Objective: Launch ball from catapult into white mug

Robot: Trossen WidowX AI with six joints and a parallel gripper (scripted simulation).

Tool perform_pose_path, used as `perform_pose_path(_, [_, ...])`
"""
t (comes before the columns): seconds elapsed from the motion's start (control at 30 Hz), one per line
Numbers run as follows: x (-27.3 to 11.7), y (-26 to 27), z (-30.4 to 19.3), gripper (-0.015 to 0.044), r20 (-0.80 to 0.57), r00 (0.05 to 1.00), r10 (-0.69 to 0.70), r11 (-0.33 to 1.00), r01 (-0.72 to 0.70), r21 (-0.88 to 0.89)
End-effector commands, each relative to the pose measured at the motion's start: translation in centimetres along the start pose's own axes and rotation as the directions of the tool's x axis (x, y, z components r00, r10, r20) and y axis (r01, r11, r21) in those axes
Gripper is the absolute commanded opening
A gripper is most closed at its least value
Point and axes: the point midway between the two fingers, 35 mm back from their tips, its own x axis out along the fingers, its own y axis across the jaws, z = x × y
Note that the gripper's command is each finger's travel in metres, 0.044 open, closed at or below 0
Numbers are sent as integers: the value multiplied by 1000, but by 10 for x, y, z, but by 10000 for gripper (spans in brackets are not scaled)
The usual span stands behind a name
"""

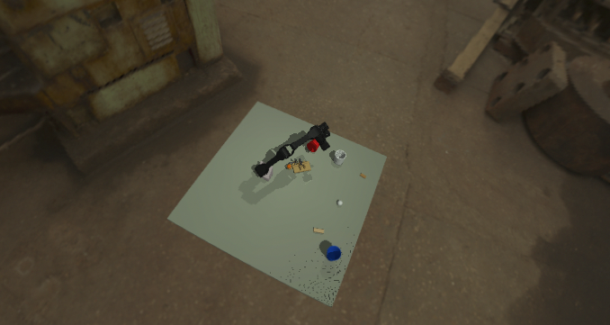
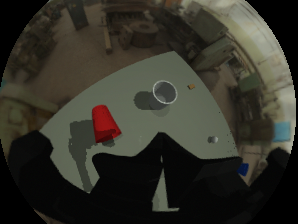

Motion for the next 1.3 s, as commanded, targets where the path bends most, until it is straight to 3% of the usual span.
perform_pose_path(0.0, [-1,24,-22,0,-65,998,-6,988,-4,-156])
perform_pose_path(0.33, [-2,60,-73,0,-202,978,-55,893,-42,-448])
perform_pose_path(0.7, [-9,86,-133,0,-332,930,-156,699,-133,-703])
perform_pose_path(1.27, [-30,94,-222,0,-462,797,-388,311,-358,-880])
